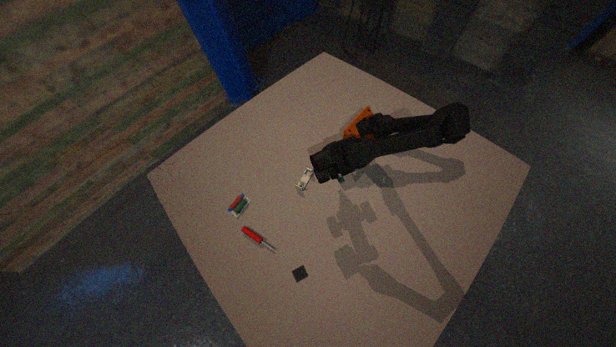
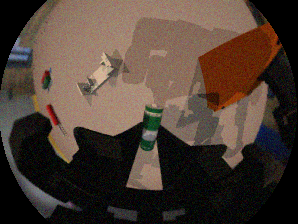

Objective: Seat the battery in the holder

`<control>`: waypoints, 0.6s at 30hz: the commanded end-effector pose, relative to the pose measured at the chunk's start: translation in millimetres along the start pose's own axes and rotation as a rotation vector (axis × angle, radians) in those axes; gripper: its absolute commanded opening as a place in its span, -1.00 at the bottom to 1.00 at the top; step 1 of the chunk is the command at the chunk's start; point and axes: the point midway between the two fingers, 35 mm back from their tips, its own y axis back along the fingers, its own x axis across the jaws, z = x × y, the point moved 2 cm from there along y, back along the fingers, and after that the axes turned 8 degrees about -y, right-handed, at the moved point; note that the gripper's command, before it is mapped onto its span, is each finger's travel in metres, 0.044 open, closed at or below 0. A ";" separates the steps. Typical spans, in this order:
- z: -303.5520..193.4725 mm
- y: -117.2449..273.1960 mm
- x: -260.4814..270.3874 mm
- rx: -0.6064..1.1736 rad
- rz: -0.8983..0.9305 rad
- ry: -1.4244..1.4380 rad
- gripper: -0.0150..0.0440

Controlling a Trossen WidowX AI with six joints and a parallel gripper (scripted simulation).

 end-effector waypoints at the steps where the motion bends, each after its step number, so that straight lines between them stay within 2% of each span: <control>1: 2.6 5.9 22.6 -0.007 0.001 -0.150 -0.25; 18: 39.5 21.1 120.5 -0.011 0.015 -0.800 -0.25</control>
